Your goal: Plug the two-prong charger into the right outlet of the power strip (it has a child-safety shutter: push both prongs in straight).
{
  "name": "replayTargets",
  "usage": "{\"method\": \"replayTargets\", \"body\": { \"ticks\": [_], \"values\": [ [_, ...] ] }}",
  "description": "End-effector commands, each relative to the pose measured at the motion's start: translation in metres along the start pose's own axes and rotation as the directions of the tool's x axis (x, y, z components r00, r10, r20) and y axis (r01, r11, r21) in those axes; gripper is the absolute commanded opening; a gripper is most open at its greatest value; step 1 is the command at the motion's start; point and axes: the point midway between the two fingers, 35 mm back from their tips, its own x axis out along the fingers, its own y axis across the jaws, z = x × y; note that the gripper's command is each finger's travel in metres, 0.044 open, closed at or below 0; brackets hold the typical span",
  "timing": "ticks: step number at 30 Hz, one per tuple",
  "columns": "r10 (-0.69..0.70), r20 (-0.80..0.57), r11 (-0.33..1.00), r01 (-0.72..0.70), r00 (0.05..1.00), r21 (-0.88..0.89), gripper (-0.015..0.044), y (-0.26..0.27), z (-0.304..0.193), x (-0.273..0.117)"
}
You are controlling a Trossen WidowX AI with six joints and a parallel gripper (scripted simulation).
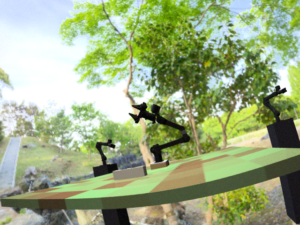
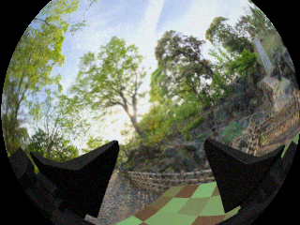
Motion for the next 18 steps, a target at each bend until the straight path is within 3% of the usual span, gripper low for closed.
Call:
{"method": "replayTargets", "body": {
  "ticks": [1,18],
  "values": [
    [-0.001,-0.002,1.000,0.001,1.000,-0.001,0.0426,0.000,0.000,0.000],
    [-0.097,-0.233,0.986,0.061,0.968,-0.157,0.0440,-0.035,-0.039,0.036]
  ]
}}
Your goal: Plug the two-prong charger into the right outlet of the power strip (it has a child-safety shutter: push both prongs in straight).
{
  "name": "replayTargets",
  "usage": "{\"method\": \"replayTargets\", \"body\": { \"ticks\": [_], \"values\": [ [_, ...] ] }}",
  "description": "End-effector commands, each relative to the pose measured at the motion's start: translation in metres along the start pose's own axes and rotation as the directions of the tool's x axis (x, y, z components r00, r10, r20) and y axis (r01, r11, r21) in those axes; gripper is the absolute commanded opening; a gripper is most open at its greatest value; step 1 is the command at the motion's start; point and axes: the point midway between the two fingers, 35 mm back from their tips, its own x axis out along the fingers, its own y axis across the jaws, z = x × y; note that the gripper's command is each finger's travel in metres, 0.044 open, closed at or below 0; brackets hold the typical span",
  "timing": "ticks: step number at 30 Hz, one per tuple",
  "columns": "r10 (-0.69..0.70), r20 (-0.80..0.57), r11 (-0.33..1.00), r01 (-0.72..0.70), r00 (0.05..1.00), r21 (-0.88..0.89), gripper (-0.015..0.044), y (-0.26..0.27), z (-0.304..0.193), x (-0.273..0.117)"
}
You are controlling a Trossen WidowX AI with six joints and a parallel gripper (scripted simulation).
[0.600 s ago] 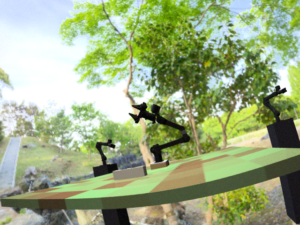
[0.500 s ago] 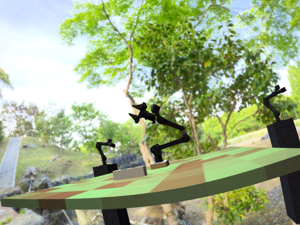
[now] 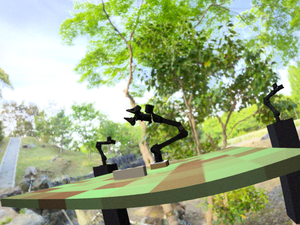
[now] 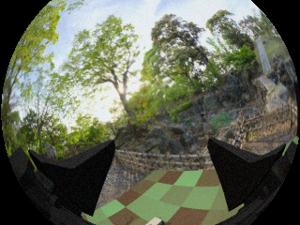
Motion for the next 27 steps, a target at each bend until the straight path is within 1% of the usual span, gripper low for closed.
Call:
{"method": "replayTargets", "body": {
  "ticks": [1,15,27],
  "values": [
    [-0.017,-0.070,0.999,0.014,0.997,-0.048,0.0440,-0.006,-0.010,0.013],
    [-0.050,-0.297,0.976,-0.016,0.953,-0.216,0.0440,-0.020,-0.055,0.043],
    [-0.080,-0.486,0.925,-0.117,0.870,-0.361,0.0440,-0.027,-0.099,0.062]
  ]
}}
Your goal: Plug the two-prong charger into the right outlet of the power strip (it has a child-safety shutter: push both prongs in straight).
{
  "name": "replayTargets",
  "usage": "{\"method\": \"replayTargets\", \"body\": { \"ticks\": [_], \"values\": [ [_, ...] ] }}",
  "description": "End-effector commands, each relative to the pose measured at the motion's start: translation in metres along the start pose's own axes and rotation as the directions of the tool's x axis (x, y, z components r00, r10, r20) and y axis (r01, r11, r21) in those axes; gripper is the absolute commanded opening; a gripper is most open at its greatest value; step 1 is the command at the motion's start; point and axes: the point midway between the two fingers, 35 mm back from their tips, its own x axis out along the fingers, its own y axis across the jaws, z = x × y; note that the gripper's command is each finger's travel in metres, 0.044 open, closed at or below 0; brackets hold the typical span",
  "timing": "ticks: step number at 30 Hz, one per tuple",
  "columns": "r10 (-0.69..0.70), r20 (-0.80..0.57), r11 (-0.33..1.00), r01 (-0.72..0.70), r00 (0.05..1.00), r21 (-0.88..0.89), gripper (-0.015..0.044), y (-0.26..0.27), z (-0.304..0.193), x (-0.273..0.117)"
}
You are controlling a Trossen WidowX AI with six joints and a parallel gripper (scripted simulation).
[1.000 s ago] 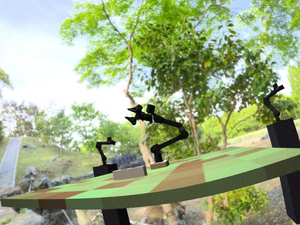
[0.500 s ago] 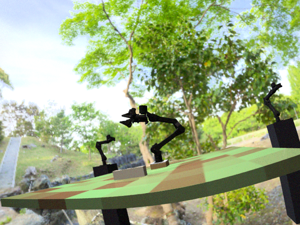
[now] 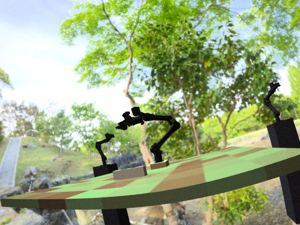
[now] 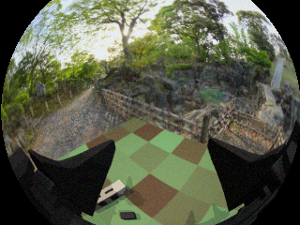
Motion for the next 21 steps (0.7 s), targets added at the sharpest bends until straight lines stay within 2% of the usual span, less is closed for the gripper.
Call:
{"method": "replayTargets", "body": {
  "ticks": [1,21],
  "values": [
    [0.012,-0.079,0.997,-0.018,0.997,-0.073,0.0440,0.003,-0.012,0.013],
    [0.076,-0.408,0.893,-0.245,0.910,-0.379,0.0440,0.027,-0.076,0.056]
  ]
}}
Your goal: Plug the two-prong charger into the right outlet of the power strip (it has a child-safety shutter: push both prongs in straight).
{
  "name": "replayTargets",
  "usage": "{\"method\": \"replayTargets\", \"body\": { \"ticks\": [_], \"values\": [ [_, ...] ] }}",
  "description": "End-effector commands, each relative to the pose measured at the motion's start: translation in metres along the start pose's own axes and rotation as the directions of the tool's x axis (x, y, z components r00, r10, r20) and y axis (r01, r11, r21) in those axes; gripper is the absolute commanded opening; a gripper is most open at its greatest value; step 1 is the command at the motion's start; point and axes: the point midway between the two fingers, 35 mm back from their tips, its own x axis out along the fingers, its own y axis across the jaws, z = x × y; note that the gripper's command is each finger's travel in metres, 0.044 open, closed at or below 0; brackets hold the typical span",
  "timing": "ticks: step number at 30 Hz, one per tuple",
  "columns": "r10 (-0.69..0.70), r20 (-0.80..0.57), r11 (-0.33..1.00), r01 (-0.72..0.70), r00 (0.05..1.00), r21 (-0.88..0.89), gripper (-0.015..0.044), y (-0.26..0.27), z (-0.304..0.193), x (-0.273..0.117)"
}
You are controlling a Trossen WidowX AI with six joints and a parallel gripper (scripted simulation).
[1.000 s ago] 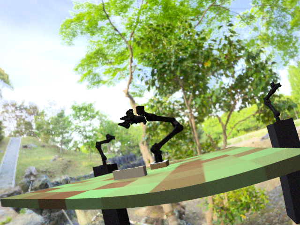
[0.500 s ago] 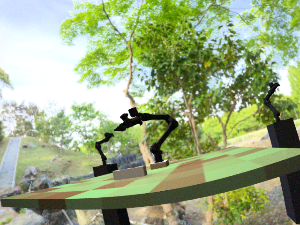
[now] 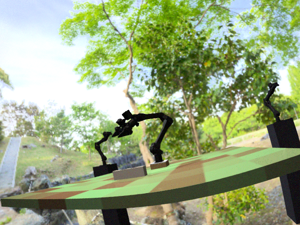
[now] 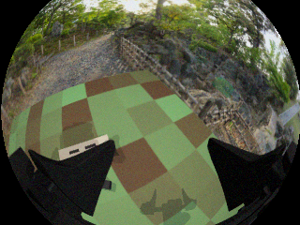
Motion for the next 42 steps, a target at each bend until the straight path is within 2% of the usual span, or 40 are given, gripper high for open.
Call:
{"method": "replayTargets", "body": {
  "ticks": [1,11,20,31,42],
  "values": [
    [0.038,-0.066,0.995,-0.044,0.997,-0.092,0.0440,0.009,-0.007,0.013],
    [0.115,-0.217,0.945,-0.175,0.969,-0.278,0.0440,0.033,-0.029,0.037],
    [0.176,-0.360,0.845,-0.328,0.916,-0.421,0.0440,0.057,-0.051,0.055],
    [0.223,-0.526,0.652,-0.527,0.820,-0.545,0.0440,0.089,-0.080,0.069],
    [0.229,-0.668,0.408,-0.693,0.708,-0.595,0.0440,0.115,-0.106,0.077]
  ]
}}
